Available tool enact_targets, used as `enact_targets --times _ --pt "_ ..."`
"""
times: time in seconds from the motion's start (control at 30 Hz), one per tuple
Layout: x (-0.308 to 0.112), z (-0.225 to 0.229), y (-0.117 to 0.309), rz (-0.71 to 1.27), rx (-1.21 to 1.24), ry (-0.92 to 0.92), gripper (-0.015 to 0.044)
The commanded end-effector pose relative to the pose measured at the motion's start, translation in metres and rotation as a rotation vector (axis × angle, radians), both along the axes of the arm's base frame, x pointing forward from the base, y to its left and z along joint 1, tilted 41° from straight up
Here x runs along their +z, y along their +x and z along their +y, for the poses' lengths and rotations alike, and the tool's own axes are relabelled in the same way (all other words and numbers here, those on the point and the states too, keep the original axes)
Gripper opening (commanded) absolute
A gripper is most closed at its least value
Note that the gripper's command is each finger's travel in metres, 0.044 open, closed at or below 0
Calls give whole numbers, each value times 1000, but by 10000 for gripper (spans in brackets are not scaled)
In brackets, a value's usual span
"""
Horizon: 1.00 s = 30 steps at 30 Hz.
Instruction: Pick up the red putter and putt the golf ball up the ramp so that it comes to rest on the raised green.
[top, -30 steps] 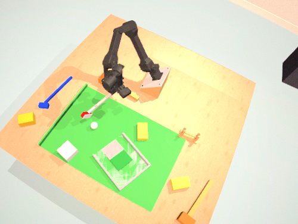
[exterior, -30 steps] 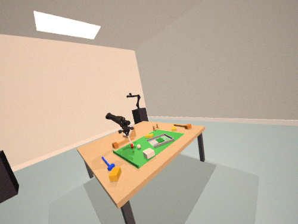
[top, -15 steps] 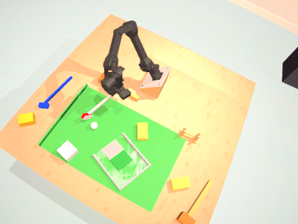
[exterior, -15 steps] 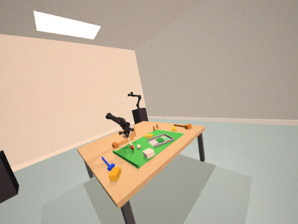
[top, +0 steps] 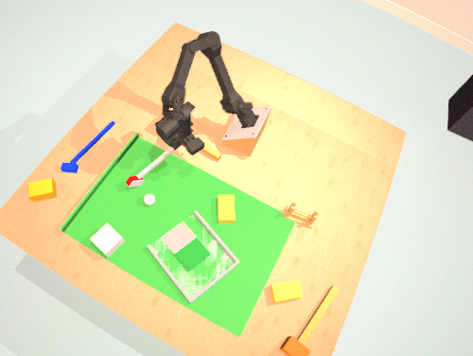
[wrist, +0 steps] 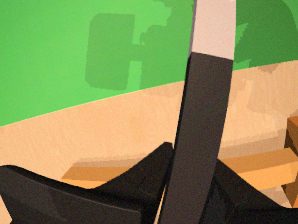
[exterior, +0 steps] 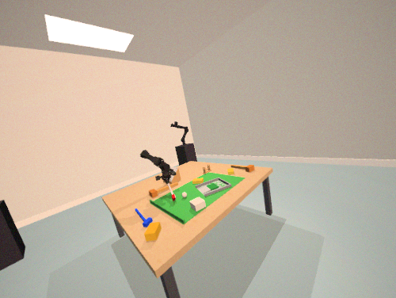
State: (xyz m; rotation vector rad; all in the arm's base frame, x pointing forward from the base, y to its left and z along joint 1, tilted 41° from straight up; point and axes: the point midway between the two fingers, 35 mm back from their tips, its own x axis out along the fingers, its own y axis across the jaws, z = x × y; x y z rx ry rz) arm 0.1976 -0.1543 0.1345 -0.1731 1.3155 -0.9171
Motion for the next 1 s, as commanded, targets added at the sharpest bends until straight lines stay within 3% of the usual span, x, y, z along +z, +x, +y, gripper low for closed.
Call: enact_targets --times 0.0,0.2,0.53,0.97 --pt "6 -6 -3 -9 4 -1 0" --pt "-2 1 4 -4 -3 1 0" --pt "-76 84 62 -10 4 5 0" --pt "-38 119 64 -10 5 8 0"
